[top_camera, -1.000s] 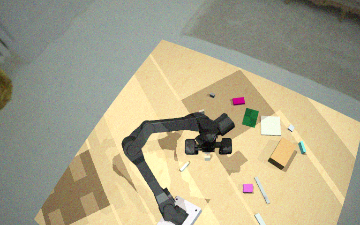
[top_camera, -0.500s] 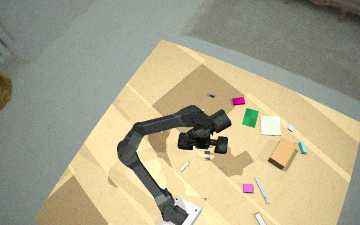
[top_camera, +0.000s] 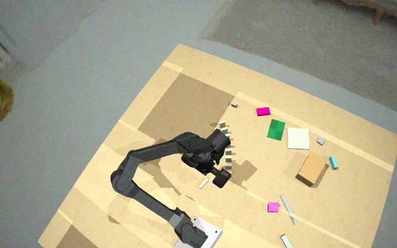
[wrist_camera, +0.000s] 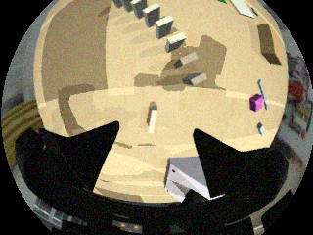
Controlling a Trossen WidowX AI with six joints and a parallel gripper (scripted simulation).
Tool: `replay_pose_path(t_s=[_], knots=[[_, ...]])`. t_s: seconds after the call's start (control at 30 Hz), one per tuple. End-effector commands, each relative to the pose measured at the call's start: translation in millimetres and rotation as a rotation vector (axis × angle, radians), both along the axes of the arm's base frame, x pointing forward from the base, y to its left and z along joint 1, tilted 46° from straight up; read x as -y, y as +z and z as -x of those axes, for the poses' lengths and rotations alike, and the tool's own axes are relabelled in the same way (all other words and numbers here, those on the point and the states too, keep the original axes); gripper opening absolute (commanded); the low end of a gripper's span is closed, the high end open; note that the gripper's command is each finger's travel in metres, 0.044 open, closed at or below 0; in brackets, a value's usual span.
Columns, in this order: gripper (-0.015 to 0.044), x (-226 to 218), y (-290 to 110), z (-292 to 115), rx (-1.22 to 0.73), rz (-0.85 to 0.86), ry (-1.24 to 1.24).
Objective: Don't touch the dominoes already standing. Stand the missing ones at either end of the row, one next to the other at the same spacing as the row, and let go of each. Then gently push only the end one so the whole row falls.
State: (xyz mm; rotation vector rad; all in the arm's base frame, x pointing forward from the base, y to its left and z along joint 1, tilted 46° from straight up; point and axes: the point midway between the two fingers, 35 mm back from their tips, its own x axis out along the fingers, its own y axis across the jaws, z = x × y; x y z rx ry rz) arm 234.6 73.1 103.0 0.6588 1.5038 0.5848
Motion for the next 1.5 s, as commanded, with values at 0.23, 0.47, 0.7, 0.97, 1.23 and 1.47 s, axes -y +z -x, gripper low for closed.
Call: replay_pose_path(t_s=[0.23,0.47,0.7,0.97,1.23,1.47], knots=[[0.044,-16.0,-10.3,7.6,-0.057,-0.006,-0.059],[0.044,-52.4,-44.3,8.5,-0.056,-0.009,-0.059],[0.044,-57.5,-48.6,8.9,-0.057,-0.011,-0.059],[0.044,-66.2,-56.7,8.9,-0.057,-0.012,-0.059],[0.0414,-66.9,-57.3,9.0,-0.057,-0.012,-0.059],[0.023,-66.9,-57.3,9.0,-0.057,-0.012,-0.059]])
